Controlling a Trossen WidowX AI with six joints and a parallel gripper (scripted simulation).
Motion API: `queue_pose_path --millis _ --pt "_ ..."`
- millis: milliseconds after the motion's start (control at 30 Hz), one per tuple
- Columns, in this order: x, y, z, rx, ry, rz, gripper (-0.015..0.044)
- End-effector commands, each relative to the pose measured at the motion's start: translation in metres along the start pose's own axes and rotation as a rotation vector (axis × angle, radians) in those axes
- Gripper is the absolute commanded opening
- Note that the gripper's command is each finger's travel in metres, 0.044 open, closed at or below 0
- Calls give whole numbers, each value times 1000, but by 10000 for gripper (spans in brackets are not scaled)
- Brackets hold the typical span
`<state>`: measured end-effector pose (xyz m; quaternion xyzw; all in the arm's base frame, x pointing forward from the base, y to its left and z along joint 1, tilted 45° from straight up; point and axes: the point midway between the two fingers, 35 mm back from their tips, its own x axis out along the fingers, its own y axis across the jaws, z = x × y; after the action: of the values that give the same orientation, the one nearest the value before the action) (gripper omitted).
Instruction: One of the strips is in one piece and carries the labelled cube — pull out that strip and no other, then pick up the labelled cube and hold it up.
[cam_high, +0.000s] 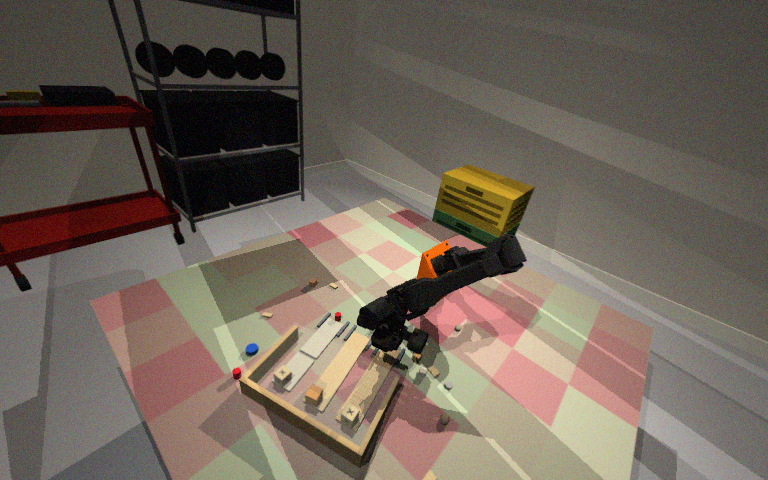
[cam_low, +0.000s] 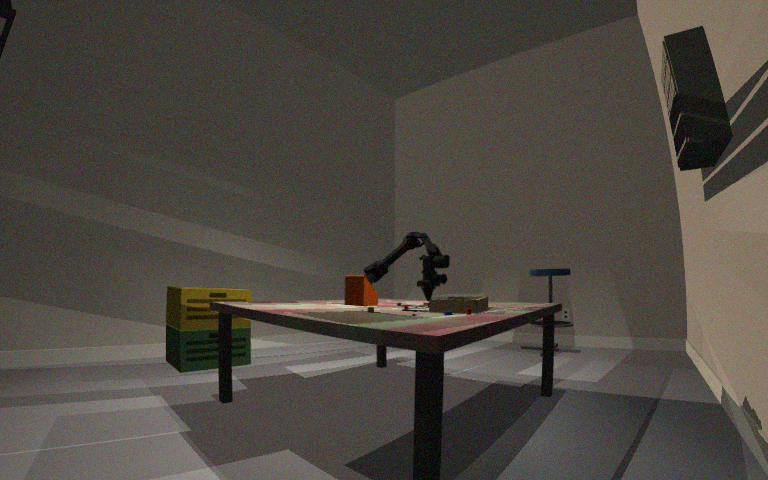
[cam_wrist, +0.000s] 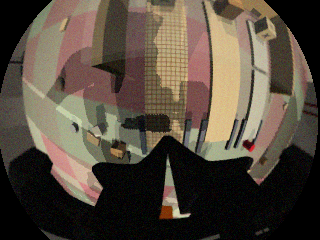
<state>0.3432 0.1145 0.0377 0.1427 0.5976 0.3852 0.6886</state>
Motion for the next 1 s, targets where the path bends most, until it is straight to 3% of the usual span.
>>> queue_pose_path --millis 0,967 --pt "10 0 -3 10 7 2 0" --pt "24 1 -3 10 7 4 0"
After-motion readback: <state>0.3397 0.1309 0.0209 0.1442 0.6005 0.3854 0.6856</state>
